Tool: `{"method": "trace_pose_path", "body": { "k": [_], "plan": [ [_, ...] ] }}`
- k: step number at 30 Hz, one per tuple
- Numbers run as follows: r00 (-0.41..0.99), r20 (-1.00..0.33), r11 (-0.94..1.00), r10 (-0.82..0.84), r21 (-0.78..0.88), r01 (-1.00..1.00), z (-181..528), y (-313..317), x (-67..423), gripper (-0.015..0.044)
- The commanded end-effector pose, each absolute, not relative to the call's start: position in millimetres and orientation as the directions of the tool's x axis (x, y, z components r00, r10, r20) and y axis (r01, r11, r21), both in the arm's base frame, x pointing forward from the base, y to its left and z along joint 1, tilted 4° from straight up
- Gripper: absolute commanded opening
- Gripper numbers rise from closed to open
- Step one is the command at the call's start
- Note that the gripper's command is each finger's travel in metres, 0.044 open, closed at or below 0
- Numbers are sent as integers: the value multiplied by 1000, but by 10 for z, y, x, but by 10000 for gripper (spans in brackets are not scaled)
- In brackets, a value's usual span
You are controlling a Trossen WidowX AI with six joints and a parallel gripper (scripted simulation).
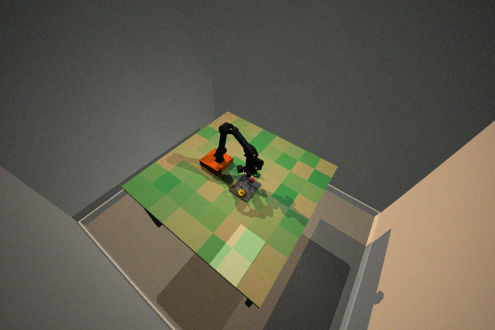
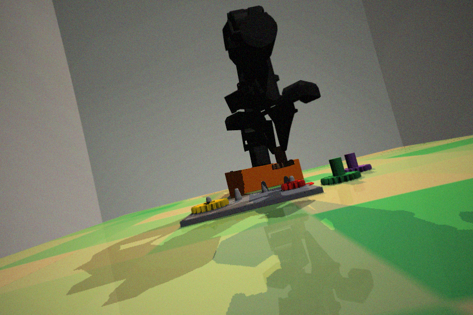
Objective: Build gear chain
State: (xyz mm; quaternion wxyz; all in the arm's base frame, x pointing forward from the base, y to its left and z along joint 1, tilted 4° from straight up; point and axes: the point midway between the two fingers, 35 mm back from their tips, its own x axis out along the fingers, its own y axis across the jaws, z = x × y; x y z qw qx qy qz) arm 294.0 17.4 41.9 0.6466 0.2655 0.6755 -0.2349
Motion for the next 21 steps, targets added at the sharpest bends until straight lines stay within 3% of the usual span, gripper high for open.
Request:
{"method": "trace_pose_path", "body": {
  "k": [1,21],
  "plan": [
    [-37,-998,739,51,13,673,339,170,2909,0],
    [-37,-998,405,51,-13,914,123,179,2894,0]
  ]
}}
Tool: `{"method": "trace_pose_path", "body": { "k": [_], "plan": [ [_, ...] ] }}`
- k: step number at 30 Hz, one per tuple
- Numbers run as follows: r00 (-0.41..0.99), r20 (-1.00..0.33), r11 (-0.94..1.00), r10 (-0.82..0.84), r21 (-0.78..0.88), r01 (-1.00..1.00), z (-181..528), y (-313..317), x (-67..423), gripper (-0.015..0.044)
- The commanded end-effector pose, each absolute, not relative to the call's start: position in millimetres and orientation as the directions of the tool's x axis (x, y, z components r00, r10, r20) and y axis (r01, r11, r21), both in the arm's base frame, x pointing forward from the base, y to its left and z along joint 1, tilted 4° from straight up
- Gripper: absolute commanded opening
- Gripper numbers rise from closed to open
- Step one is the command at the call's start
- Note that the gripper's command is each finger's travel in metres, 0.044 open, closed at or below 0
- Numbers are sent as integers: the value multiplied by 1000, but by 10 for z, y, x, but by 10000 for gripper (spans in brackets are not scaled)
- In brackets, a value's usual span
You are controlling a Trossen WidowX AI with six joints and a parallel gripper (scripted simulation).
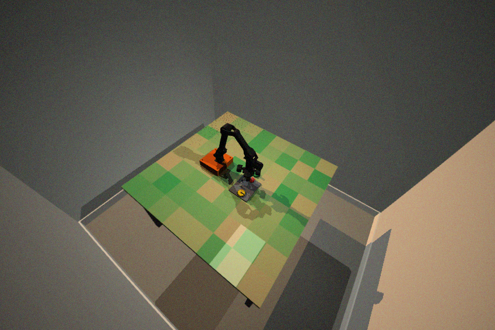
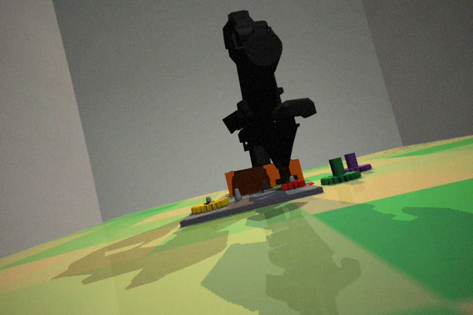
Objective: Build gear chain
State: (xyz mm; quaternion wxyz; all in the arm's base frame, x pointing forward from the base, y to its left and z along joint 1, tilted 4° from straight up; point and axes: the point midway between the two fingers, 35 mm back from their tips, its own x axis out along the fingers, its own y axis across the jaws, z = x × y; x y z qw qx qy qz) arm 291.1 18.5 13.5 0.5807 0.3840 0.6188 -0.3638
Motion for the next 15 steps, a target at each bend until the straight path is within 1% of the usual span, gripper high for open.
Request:
{"method": "trace_pose_path", "body": {
  "k": [1,6,15],
  "plan": [
    [-37,-998,405,51,-13,914,126,178,2896,0],
    [-37,-998,459,51,-9,889,120,182,2900,0],
    [-37,-998,659,52,6,752,111,190,2895,0]
  ]
}}
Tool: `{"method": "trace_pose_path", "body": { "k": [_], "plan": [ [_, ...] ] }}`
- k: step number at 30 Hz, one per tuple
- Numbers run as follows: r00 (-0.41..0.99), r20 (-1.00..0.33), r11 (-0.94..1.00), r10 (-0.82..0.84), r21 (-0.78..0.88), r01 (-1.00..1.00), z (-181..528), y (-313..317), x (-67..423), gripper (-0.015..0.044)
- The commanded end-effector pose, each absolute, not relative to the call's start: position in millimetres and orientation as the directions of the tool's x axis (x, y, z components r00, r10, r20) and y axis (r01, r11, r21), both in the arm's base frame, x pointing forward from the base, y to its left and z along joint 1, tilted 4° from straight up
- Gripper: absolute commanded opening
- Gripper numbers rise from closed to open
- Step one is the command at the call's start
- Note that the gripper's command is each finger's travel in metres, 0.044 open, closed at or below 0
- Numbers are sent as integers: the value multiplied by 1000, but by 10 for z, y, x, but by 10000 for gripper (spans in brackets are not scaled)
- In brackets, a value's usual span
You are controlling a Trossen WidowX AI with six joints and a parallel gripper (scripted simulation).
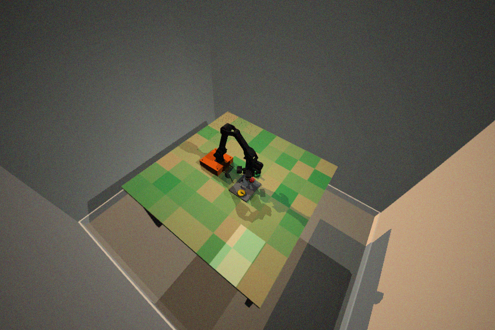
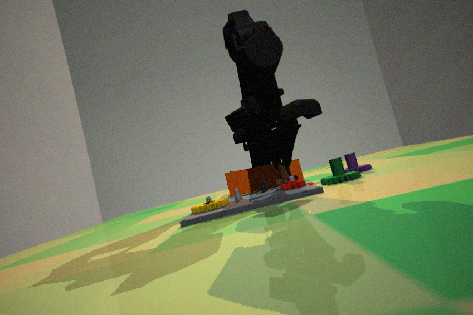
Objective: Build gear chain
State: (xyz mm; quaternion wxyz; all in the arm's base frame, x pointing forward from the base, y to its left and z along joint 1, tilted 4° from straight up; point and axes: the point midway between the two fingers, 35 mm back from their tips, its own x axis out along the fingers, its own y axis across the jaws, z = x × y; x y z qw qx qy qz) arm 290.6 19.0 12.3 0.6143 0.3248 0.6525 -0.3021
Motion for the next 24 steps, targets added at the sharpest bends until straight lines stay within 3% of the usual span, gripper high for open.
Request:
{"method": "trace_pose_path", "body": {
  "k": [1,10,24],
  "plan": [
    [-37,-998,680,52,8,734,110,190,2894,0],
    [-37,-998,774,51,17,633,102,181,2901,0],
    [-37,-998,550,52,-3,835,87,190,2892,0]
  ]
}}
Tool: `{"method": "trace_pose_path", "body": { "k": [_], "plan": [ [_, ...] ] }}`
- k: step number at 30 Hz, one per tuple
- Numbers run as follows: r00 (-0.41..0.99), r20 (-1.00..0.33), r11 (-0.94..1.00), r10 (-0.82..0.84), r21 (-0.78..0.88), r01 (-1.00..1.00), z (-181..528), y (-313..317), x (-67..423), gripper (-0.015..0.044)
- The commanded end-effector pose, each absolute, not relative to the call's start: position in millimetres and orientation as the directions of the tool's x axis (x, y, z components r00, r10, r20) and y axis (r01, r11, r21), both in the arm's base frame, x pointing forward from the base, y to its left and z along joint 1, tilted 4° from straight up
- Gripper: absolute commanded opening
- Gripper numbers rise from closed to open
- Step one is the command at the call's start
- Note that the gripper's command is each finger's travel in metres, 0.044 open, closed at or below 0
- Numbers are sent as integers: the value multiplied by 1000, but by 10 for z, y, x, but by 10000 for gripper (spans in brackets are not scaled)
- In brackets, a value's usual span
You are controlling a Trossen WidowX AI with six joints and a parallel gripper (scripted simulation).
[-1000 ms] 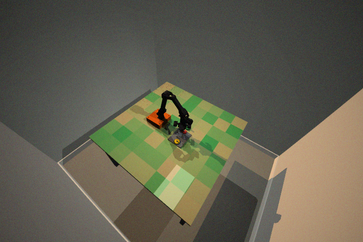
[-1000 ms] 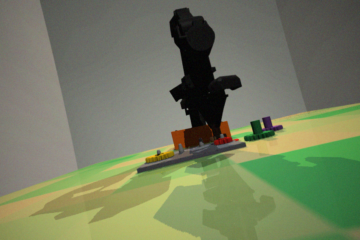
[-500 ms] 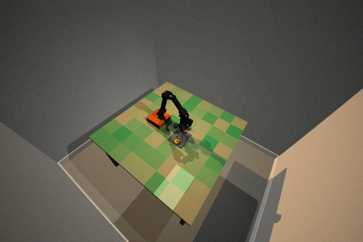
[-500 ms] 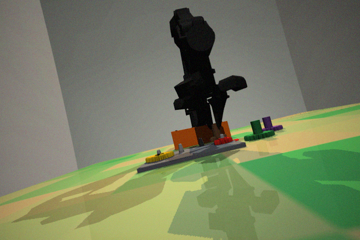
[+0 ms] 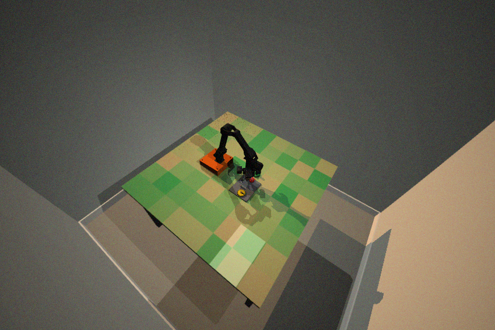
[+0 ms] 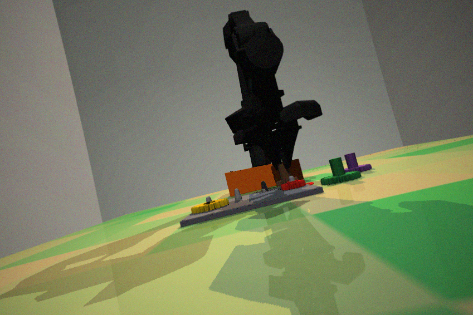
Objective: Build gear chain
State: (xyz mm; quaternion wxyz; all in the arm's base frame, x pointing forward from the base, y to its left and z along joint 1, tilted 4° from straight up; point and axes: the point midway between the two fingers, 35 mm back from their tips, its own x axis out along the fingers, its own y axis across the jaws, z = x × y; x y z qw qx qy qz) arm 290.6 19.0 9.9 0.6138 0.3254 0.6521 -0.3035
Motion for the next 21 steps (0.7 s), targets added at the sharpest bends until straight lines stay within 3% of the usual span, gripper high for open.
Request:
{"method": "trace_pose_path", "body": {
  "k": [1,9,21],
  "plan": [
    [-37,-998,527,52,-4,850,86,189,2891,0],
    [-37,-998,373,51,-15,928,74,181,2897,0],
    [-37,-998,550,52,-3,835,58,193,2893,0]
  ]
}}
